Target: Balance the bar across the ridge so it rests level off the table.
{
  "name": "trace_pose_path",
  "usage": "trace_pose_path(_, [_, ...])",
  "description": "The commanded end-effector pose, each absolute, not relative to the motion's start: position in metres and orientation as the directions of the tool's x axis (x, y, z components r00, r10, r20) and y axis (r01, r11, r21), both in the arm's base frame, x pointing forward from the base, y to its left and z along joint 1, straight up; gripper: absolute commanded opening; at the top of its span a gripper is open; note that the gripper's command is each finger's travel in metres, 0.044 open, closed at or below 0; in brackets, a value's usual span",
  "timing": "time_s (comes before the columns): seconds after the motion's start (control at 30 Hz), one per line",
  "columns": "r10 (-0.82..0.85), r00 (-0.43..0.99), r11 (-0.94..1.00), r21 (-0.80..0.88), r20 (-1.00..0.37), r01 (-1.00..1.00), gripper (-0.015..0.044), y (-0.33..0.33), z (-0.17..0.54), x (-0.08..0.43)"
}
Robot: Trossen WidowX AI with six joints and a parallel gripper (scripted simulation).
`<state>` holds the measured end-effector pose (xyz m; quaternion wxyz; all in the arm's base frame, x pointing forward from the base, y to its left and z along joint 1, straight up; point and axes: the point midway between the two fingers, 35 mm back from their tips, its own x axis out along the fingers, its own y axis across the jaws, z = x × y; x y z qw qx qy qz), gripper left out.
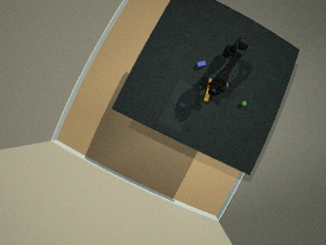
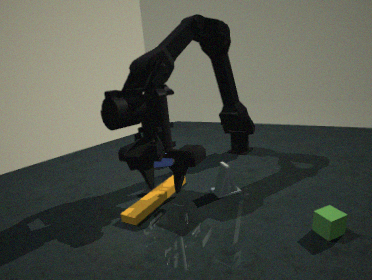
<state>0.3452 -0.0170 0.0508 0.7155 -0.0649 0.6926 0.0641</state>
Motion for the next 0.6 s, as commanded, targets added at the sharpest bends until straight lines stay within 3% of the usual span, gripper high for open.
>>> trace_pose_path(0.0, [-0.001, 0.028, 0.984, -0.006, -1.0, -0.178, 0.0315, -0.0175, 0.0488, 0.3445])
trace_pose_path(0.27, [-0.001, 0.028, 0.984, -0.006, -1.0, -0.178, 0.0315, -0.0175, 0.0488, 0.3445])
trace_pose_path(0.47, [0.002, 0.029, 0.983, -0.003, -1.0, -0.182, 0.0157, -0.017, 0.0497, 0.3446])
trace_pose_path(0.57, [0.002, 0.029, 0.983, -0.003, -1.0, -0.182, 0.0137, -0.017, 0.0497, 0.3446])
